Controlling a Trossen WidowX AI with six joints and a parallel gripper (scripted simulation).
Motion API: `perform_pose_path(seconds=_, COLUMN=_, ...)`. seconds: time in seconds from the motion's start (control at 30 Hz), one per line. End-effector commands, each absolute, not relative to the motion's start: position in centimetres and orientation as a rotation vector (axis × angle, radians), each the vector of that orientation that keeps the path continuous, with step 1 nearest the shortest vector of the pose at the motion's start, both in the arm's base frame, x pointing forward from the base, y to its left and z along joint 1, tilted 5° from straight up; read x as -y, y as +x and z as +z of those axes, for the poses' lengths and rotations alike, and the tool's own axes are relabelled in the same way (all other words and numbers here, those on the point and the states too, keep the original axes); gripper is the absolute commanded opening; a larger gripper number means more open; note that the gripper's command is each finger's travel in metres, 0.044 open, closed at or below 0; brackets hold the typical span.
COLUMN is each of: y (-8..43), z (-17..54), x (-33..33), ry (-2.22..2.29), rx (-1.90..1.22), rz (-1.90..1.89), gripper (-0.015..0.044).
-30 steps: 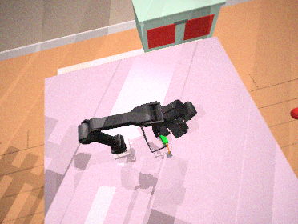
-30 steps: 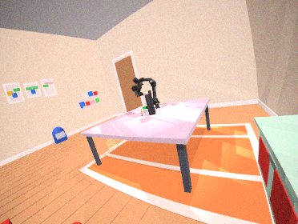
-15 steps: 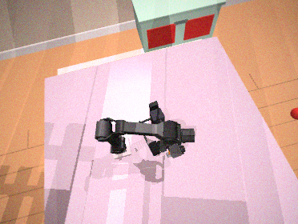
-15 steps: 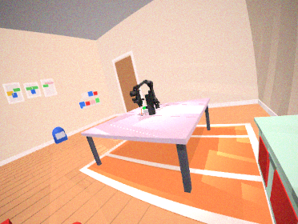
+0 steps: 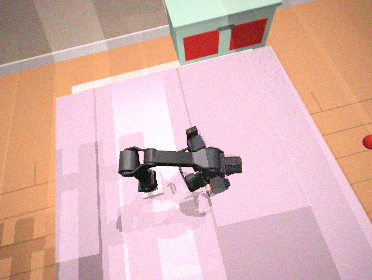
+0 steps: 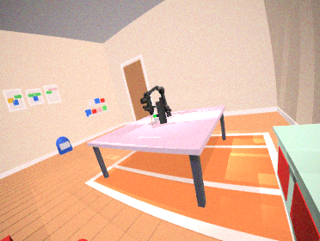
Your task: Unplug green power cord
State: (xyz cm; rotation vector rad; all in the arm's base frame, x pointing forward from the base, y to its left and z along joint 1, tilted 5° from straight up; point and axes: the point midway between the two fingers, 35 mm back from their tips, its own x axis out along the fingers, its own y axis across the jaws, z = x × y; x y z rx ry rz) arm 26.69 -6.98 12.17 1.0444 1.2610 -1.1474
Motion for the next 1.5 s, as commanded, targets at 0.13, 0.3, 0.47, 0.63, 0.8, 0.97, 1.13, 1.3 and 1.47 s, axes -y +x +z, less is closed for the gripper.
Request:
perform_pose_path(seconds=0.13, y=26.3, z=12.1, x=5.7, ry=1.041, rx=-1.263, rz=-1.152, gripper=0.016)
perform_pose_path(seconds=0.3, y=26.1, z=12.0, x=5.0, ry=1.041, rx=-1.264, rz=-1.152, gripper=0.016)
perform_pose_path(seconds=0.47, y=25.9, z=12.0, x=4.5, ry=1.041, rx=-1.264, rz=-1.152, gripper=0.016)
perform_pose_path(seconds=0.63, y=25.9, z=11.7, x=4.5, ry=1.041, rx=-1.264, rz=-1.152, gripper=0.016)
perform_pose_path(seconds=0.8, y=25.9, z=10.9, x=4.5, ry=1.041, rx=-1.264, rz=-1.152, gripper=0.016)
perform_pose_path(seconds=0.97, y=25.9, z=11.1, x=4.5, ry=1.04, rx=-1.263, rz=-1.148, gripper=0.0107)
perform_pose_path(seconds=1.13, y=25.9, z=11.1, x=4.5, ry=1.04, rx=-1.263, rz=-1.148, gripper=0.0035)
perform_pose_path(seconds=1.3, y=25.9, z=11.1, x=4.5, ry=1.04, rx=-1.263, rz=-1.148, gripper=0.0002)
perform_pose_path(seconds=1.47, y=26.0, z=11.1, x=4.9, ry=1.04, rx=-1.263, rz=-1.148, gripper=0.0)
